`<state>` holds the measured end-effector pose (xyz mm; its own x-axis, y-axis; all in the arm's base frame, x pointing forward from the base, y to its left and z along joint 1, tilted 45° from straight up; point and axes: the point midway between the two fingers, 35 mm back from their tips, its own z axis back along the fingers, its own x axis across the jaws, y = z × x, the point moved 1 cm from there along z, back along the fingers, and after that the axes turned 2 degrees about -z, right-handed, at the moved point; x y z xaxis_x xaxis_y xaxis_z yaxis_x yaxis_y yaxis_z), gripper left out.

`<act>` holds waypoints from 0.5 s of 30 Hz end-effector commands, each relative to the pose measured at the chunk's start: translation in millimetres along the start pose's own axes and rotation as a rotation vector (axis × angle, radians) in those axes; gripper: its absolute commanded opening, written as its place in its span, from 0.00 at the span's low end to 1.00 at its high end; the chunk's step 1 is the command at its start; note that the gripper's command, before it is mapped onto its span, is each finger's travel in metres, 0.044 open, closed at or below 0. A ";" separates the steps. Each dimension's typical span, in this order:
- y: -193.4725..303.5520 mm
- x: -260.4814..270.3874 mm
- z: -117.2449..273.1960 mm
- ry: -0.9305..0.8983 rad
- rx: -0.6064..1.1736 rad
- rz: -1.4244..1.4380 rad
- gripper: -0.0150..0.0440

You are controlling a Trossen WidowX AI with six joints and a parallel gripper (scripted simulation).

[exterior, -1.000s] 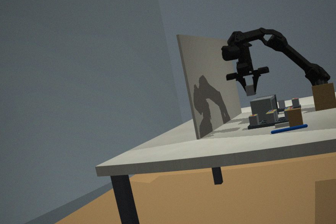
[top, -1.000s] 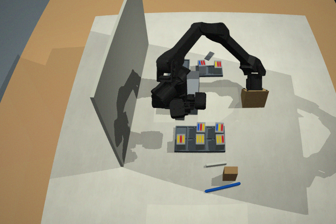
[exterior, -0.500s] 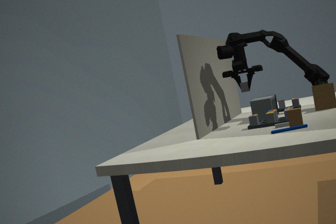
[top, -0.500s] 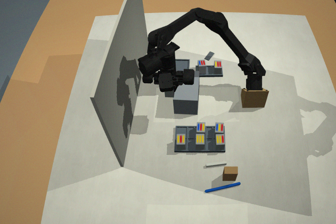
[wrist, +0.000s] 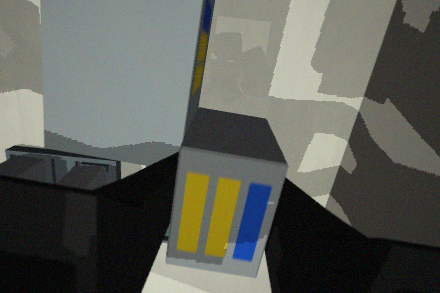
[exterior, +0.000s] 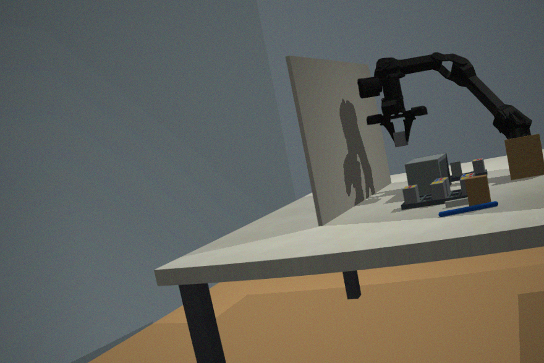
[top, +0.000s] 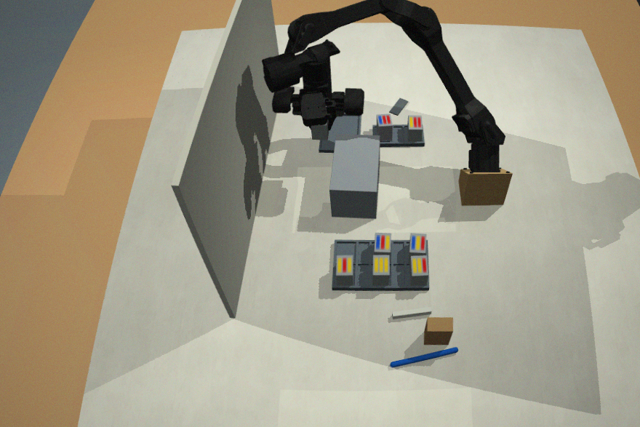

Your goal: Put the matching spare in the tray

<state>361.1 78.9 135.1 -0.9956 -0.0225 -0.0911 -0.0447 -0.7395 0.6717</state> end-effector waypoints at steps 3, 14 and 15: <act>54.7 4.0 -0.1 0.004 0.018 0.006 0.25; 130.3 22.0 -2.5 -0.002 0.053 0.001 0.25; 130.3 22.0 -2.5 -0.002 0.053 0.001 0.25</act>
<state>339.8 -11.1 210.7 -0.9951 -0.0114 -0.0987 -0.0615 -0.7098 0.7017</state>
